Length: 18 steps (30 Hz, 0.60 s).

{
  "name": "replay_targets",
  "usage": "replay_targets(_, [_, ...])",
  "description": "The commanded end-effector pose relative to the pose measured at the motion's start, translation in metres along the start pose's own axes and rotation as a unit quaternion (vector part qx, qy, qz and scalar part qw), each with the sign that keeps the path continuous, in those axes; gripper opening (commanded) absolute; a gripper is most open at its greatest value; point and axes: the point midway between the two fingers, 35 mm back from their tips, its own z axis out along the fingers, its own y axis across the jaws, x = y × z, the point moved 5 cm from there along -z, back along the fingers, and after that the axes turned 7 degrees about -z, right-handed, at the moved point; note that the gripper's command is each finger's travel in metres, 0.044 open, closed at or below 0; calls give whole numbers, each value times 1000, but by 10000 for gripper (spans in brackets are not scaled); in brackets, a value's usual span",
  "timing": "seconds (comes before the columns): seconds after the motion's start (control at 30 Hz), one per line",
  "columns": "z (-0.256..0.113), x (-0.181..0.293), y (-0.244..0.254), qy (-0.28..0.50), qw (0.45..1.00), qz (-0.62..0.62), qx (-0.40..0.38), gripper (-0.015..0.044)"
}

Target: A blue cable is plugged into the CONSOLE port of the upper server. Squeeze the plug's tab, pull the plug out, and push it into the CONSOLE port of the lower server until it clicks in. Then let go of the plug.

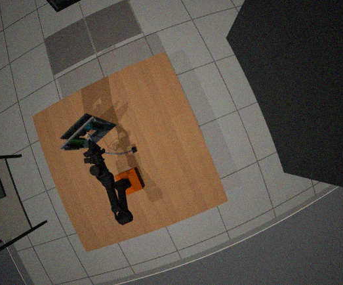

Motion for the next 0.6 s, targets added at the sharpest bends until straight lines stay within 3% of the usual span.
replay_targets(0.0, [-3, 1, 0, 0, 1000, -1, 2, 0])
replay_targets(0.3, [-6, 2, 2, 0, 1000, -1, 2, 0])
replay_targets(0.57, [2, -3, 34, 0, 1000, -1, 2, 0])
